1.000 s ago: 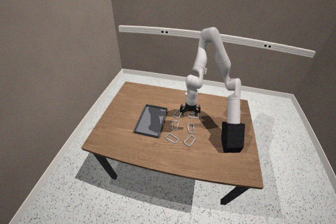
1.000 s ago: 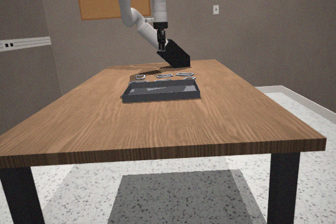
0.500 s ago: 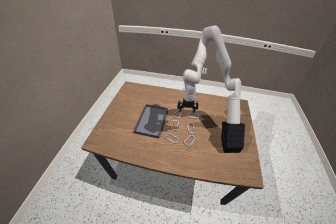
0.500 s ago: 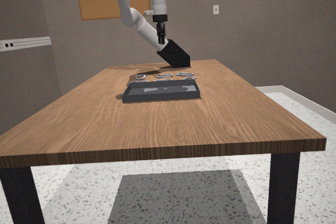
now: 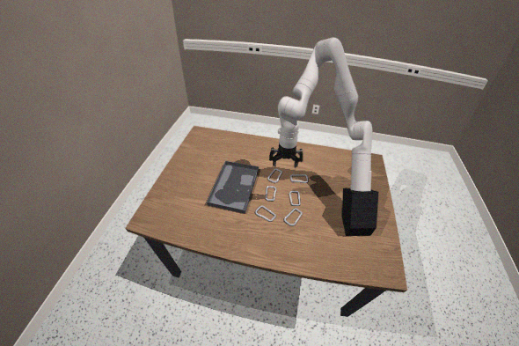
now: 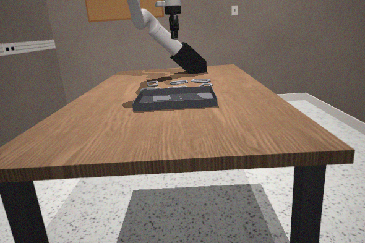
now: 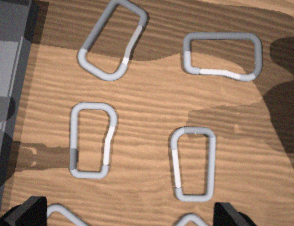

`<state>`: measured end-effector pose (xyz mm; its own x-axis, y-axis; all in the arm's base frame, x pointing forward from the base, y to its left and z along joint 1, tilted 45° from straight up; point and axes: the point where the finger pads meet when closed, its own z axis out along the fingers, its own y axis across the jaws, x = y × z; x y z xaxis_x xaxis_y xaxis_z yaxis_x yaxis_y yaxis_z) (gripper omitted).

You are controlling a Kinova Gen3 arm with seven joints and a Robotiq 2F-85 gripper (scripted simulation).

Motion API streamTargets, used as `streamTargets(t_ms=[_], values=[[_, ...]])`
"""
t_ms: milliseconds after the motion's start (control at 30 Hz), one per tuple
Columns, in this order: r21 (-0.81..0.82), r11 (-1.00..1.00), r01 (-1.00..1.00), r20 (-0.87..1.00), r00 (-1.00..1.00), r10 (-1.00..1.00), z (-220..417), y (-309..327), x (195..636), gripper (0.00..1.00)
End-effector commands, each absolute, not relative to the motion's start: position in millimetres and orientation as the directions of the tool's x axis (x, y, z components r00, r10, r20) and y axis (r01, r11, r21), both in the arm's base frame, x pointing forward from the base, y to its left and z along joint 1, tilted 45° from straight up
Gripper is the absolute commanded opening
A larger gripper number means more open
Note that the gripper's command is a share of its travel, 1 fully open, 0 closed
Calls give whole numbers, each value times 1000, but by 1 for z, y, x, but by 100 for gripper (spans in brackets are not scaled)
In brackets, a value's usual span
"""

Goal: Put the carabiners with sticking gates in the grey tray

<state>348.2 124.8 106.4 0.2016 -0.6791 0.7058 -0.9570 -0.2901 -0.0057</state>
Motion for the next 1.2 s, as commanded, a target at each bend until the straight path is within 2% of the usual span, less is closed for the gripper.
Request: streamTargets(t_ms=[0,500,533,1067,1100,1167], values=[[-6,-291,-957,706,203,-679,141,158,361,100],[-6,-291,-957,706,203,-679,141,158,361,100],[-5,-291,-957,706,203,-678,177,191,374,100],[-5,-291,-957,706,203,-678,177,191,374,100],[-199,-93,-975,675,-68,-735,177,190,374,100],[-204,-89,-975,674,-74,-735,177,190,374,100]])
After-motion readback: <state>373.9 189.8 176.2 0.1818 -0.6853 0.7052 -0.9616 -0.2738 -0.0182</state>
